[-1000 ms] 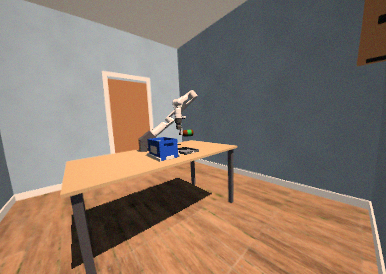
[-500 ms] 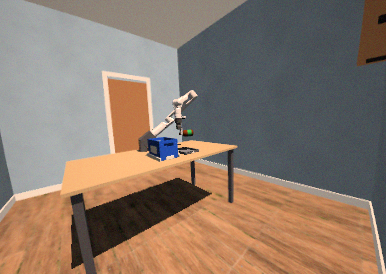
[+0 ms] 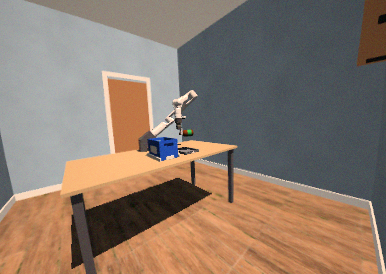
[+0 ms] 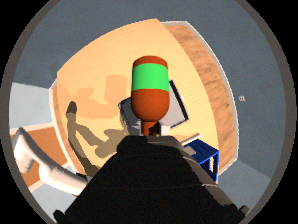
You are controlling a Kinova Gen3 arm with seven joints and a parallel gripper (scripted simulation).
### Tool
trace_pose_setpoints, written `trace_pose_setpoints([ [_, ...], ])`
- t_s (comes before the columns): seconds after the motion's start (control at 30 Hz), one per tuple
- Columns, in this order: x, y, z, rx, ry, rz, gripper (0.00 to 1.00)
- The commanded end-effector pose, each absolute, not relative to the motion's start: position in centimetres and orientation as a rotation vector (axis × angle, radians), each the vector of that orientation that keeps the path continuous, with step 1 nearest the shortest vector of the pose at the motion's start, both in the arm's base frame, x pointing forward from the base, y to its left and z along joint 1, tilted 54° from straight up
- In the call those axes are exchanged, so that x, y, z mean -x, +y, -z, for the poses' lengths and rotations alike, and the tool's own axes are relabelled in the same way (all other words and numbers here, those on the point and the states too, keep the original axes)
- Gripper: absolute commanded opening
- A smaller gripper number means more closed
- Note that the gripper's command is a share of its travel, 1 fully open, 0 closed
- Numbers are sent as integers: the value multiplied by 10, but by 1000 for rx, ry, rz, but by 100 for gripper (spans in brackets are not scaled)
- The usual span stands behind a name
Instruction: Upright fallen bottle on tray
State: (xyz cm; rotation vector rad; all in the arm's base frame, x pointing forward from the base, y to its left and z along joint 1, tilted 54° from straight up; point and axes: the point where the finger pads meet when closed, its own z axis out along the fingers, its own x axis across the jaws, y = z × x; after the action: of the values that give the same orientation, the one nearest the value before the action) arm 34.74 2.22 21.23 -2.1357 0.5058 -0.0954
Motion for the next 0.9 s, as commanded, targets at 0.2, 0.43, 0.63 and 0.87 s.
trace_pose_setpoints([
  [0.2, -348, 22, -212, 2142, 483, 110, 0],
  [0.43, -348, 22, -212, 2157, 418, 144, 0],
  [0.63, -348, 22, -212, 2178, 315, 197, 0],
  [0.87, -348, 22, -212, 2191, 235, 238, 0],
])
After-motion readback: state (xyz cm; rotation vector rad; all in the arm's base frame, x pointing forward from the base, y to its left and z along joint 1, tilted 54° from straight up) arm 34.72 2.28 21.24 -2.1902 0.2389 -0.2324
